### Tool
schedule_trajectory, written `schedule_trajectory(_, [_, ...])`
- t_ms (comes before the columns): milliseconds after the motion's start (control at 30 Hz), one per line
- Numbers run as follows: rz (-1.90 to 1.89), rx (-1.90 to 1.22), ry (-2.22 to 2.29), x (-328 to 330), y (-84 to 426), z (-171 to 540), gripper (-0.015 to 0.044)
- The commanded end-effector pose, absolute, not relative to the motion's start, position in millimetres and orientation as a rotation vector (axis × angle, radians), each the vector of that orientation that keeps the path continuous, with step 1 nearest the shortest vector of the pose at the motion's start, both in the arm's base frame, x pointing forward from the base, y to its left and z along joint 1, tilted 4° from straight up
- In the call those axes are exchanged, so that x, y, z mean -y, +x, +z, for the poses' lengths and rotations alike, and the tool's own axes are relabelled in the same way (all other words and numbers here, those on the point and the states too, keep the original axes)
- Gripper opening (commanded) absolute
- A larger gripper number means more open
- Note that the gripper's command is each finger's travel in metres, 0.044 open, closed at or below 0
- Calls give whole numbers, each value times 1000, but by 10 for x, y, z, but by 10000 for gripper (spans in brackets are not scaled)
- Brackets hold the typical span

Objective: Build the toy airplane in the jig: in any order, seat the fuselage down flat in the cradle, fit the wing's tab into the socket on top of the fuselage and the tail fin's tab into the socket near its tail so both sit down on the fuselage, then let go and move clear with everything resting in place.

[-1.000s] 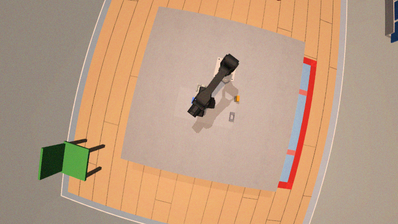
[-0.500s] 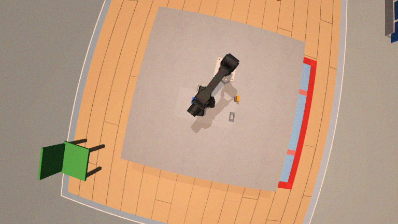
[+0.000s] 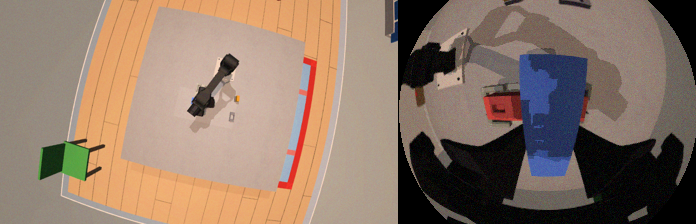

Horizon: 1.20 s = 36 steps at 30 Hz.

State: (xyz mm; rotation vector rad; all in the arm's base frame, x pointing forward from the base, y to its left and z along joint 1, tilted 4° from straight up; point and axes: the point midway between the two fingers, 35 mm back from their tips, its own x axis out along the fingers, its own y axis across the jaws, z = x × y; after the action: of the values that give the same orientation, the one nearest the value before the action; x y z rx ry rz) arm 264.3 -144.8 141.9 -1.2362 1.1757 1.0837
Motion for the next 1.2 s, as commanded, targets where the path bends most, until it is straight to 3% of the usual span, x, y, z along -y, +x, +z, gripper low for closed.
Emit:
schedule_trajectory(0, [1091, -1171, -1232, 1437, 2648, 1338, 195])
schedule_trajectory(633, [1091, -1171, -1232, 1434, 2667, 1126, 195])
schedule_trajectory(800, [1090, -1174, -1238, 1443, 2666, 1143, 161])
schedule_trajectory(967, [1090, -1174, -1238, 1443, 2666, 1143, 30])
schedule_trajectory(1167, [1090, -1174, -1238, 1443, 2666, 1143, 188])
